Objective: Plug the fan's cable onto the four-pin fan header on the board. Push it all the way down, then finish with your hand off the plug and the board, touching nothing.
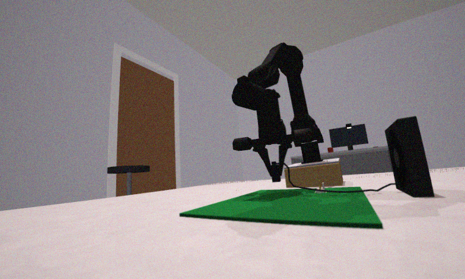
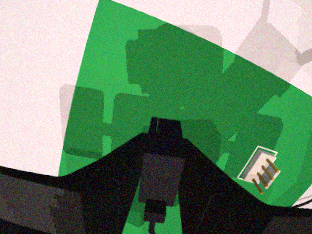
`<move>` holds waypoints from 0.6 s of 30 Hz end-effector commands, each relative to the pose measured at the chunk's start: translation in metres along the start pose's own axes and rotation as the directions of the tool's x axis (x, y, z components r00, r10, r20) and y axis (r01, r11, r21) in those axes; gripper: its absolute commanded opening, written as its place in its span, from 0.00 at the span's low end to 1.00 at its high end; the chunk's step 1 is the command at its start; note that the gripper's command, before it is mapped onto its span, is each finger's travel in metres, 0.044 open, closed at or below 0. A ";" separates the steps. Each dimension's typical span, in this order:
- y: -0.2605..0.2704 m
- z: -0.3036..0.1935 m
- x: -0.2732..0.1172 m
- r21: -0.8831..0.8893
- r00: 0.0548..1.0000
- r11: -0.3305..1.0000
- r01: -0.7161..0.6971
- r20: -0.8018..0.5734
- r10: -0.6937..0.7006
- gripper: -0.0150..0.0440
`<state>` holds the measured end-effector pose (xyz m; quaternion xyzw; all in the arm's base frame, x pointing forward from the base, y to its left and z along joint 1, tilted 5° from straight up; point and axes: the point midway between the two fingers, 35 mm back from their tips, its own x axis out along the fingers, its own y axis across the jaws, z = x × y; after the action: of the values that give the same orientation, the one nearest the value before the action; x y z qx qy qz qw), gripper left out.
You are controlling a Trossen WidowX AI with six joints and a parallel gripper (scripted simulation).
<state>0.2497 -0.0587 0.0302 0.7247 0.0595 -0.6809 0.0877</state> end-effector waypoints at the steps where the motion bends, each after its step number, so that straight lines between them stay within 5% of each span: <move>1: 0.002 -0.005 -0.024 -0.002 0.999 1.000 -0.011 -0.030 0.011 0.25; 18: -0.012 -0.011 -0.023 -0.453 1.000 0.891 -0.022 -0.030 0.009 0.25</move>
<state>0.2559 -0.0467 0.0522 0.7044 0.1846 -0.6464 0.2281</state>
